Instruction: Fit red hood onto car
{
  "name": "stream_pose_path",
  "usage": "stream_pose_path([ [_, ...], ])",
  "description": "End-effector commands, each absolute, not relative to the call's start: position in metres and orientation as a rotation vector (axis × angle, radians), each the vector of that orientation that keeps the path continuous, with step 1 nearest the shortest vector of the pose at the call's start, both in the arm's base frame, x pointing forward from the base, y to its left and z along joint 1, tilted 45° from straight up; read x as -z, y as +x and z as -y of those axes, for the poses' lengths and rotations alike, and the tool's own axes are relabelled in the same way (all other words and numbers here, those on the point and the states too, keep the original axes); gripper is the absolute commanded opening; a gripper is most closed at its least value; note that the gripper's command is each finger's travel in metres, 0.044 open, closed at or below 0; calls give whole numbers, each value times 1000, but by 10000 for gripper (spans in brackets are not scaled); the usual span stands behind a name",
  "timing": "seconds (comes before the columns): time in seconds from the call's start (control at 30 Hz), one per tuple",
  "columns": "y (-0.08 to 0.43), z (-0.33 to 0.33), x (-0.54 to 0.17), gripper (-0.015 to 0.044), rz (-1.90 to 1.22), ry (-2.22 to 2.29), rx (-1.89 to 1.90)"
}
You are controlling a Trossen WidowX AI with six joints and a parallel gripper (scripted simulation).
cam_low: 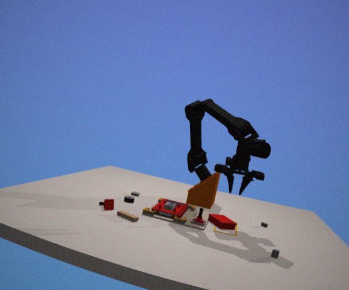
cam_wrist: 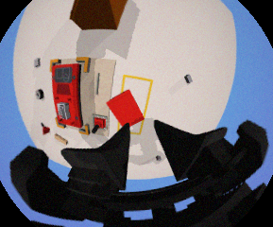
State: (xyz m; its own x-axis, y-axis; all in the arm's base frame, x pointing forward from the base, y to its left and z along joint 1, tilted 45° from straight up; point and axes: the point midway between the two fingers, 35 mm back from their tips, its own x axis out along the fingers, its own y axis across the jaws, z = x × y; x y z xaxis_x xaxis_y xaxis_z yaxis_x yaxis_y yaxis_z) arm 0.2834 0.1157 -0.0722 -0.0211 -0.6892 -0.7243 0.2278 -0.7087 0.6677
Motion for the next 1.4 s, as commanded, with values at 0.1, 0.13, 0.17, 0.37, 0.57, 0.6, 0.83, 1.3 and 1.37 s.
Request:
stream_pose_path([
  [0.1, 292, -102, 75, 341, 1170, 2018, 1733],
  [0.13, 293, -101, 75, 368, 1274, 2070, 1709],
  [0.17, 293, -99, 75, 394, 1380, 2120, 1680],
  [0.37, 298, -89, 78, 440, 2043, 2366, 1403],
  [0.57, 303, -79, 81, 440, 2734, 2479, 906],
  [0.6, 304, -78, 81, 440, 2848, 2480, 798],
  [0.83, 306, -68, 83, 440, 3398, 2374, 113],
  [1.3, 307, -65, 84, 440, 3616, 2248, -283],
  [1.37, 307, -66, 85, 440, 3616, 2248, -283],
])
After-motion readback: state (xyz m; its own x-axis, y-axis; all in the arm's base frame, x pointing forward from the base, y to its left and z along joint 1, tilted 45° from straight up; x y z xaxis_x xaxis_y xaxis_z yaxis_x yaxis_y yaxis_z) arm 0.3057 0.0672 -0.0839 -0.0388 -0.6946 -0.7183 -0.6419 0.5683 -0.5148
